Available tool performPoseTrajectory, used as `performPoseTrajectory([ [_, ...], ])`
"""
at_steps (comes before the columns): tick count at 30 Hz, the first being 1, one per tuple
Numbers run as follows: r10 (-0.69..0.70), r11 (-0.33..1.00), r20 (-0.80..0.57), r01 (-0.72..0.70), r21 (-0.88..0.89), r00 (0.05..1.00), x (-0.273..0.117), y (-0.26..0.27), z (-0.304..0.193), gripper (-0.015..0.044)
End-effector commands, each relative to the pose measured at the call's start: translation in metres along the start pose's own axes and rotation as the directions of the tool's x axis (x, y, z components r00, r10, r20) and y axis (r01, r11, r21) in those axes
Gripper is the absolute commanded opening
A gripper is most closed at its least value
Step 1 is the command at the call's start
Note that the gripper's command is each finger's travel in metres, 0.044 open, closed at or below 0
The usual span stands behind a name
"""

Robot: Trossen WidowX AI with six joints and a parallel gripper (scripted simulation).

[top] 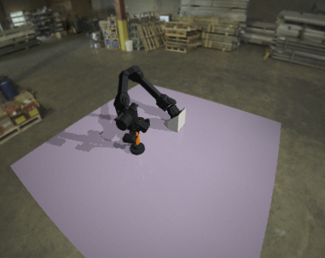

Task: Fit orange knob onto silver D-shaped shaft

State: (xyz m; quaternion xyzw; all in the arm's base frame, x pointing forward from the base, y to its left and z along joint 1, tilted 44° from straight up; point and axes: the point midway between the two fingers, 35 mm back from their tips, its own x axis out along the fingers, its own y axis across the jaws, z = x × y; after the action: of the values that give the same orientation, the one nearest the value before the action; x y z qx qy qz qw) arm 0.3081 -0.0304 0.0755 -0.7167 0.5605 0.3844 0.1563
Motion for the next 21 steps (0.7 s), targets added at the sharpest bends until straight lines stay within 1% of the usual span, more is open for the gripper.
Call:
performPoseTrajectory([
  [1,-0.002,1.0,-0.002,0.002,0.0,1.0,0.0002,-0.0005,-0.0004,0.0],
  [8,-0.002,1.0,-0.002,0.002,-0.009,1.0,-0.0043,-0.0016,-0.0002,0.0],
  [10,-0.002,0.999,-0.002,0.002,-0.054,1.0,-0.0044,-0.0018,-0.0002,0.0],
  [14,-0.002,0.98,-0.002,0.002,-0.198,1.0,-0.0043,-0.0026,-0.0001,0.0],
  [21,-0.002,0.978,-0.002,0.002,-0.208,1.0,-0.0025,-0.0013,0.0,0.0],
])
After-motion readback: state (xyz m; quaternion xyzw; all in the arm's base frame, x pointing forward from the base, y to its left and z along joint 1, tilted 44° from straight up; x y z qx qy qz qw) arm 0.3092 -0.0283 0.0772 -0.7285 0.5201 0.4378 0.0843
